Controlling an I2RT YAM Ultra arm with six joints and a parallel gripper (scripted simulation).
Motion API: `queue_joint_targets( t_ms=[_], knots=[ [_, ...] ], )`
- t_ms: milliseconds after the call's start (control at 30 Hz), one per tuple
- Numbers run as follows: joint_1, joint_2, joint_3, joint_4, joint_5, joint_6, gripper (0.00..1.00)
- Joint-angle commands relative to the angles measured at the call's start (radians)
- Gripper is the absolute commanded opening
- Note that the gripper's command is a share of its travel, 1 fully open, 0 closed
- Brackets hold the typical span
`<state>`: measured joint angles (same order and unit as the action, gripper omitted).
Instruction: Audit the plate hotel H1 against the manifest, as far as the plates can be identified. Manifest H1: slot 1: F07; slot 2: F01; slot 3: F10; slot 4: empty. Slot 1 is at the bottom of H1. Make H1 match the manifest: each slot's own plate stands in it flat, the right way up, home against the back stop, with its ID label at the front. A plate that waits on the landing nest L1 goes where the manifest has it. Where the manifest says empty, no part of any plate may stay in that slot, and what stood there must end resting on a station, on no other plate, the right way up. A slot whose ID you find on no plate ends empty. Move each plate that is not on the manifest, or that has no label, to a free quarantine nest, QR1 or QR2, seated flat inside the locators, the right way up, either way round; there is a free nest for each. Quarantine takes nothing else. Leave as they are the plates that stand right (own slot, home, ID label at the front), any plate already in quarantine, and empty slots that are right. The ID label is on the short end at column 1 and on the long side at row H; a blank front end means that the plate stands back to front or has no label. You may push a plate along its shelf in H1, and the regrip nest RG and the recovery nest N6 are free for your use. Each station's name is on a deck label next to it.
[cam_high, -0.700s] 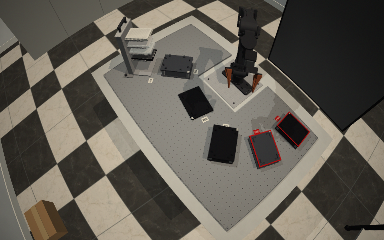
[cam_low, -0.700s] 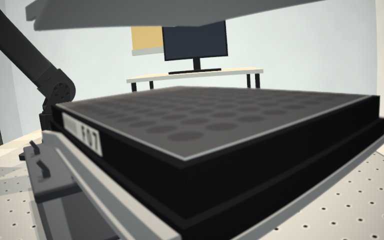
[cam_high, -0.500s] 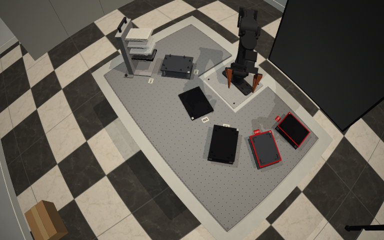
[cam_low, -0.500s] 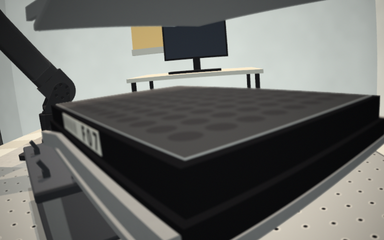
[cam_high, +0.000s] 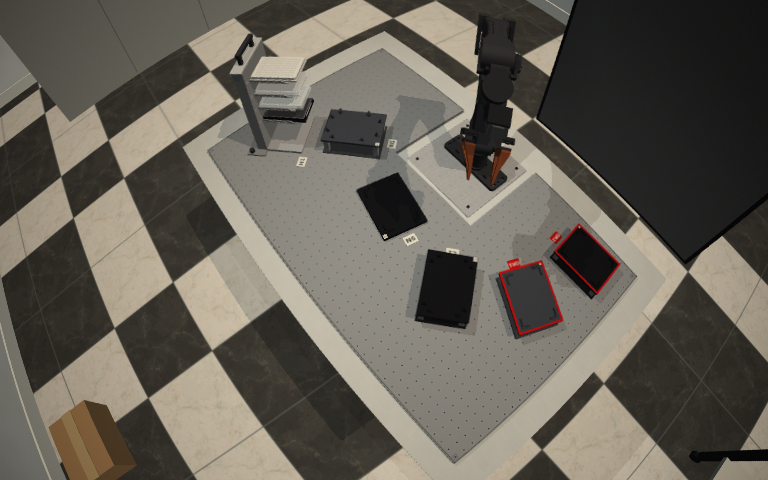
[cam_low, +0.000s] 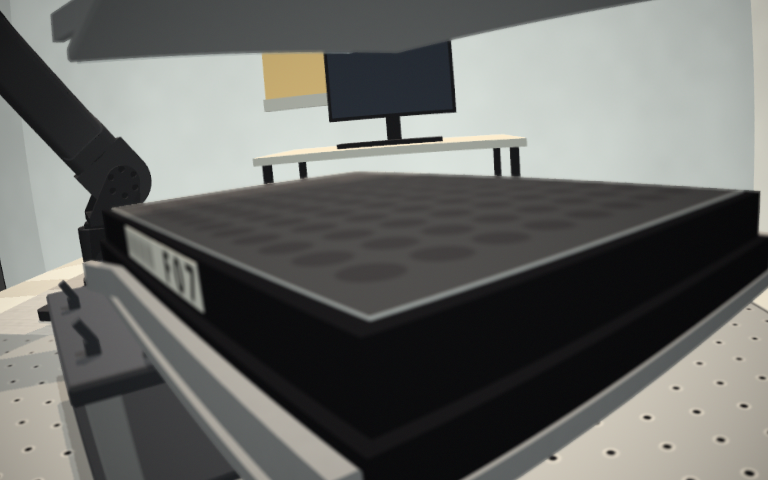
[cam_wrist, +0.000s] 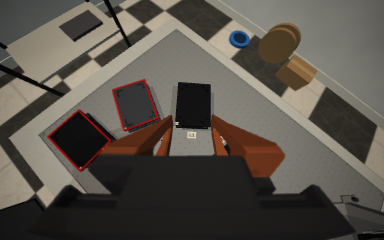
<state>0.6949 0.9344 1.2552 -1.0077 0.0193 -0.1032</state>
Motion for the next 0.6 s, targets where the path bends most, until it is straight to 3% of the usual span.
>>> queue_joint_targets(
  t_ms=[0,100,133,267,300,333,433,467,567],
  knots=[
    [-0.008,0.038,0.043,-0.049,0.046,0.054,0.0],
    [-0.056,-0.007,-0.03,-0.032,0.004,0.018,0.0],
    [-0.061,0.024,0.01,-0.047,0.023,0.04,0.0],
    [-0.072,0.076,0.042,-0.104,0.058,0.094,0.0],
    [-0.085,0.074,0.034,-0.102,0.052,0.088,0.0],
    [-0.096,0.044,-0.017,-0.098,0.04,0.081,0.0],
    [-0.114,0.029,-0.032,-0.065,0.022,0.055,0.0],
    [-0.118,0.055,0.015,-0.103,0.032,0.081,0.0],
    [-0.13,0.103,0.032,-0.145,0.059,0.122,0.0]
  ],
)
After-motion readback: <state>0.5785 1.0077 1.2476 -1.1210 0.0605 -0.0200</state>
